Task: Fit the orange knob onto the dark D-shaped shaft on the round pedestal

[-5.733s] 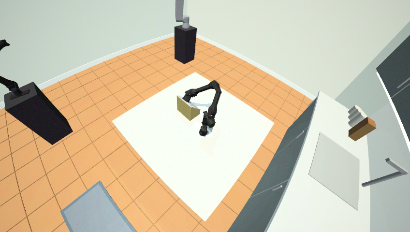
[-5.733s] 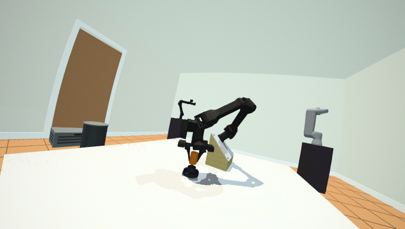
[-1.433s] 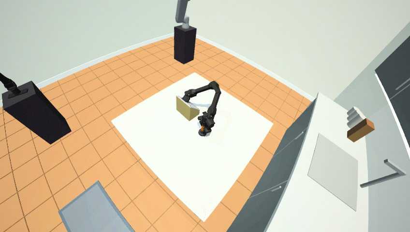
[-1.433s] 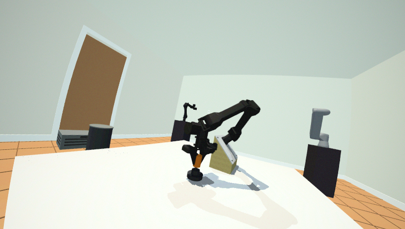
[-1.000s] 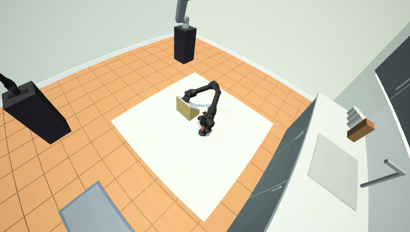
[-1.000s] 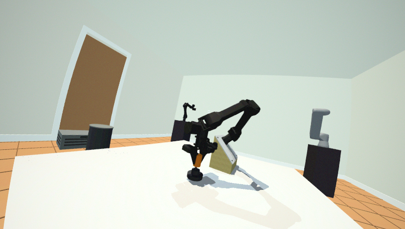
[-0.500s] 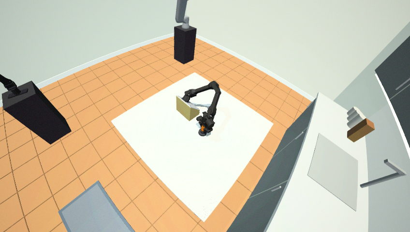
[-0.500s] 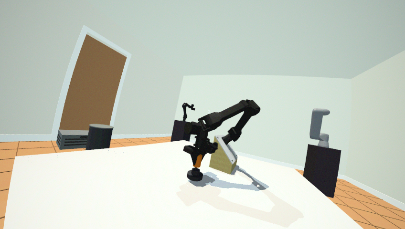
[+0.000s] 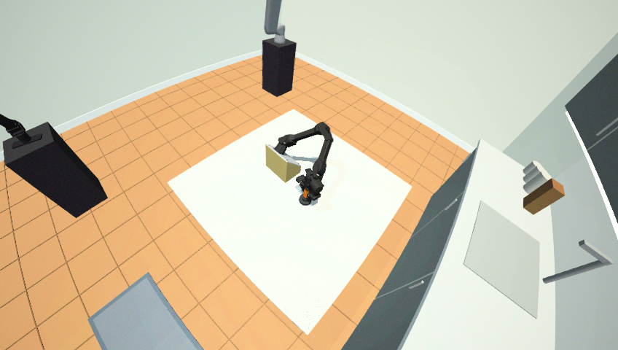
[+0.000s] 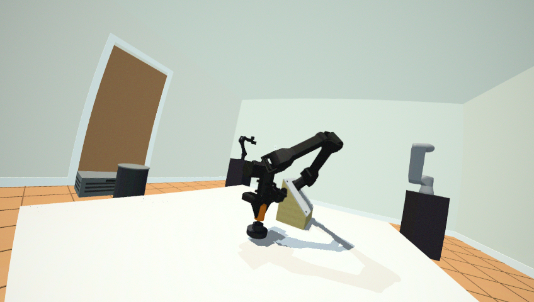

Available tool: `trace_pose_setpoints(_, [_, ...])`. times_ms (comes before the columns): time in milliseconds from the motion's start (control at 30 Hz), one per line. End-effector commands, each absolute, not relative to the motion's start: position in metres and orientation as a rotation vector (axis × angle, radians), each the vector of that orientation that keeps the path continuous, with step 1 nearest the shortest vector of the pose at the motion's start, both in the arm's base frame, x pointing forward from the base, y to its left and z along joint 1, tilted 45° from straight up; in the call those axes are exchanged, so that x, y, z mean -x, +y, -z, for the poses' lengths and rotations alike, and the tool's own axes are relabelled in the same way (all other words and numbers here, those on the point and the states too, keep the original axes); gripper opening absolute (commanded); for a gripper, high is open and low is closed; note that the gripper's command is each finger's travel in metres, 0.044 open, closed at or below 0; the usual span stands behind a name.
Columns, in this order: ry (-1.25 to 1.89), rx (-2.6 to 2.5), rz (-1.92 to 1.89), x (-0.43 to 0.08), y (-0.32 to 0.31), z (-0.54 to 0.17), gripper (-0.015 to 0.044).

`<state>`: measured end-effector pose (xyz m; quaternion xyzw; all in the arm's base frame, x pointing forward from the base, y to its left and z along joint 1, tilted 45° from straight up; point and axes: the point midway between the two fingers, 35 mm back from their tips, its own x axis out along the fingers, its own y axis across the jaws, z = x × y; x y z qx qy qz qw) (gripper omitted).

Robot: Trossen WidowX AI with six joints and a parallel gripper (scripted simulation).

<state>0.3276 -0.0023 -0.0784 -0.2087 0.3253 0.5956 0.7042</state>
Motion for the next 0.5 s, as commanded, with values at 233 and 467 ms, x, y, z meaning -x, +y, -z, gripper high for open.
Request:
trace_pose_setpoints(233, [0.718, 0.466, -1.326, -0.3286, -0.0049, 0.0748, 0.0000])
trace_pose_setpoints(467, [0.588, 0.626, -1.404, -0.3288, -0.0045, 0.0760, 0.0000])
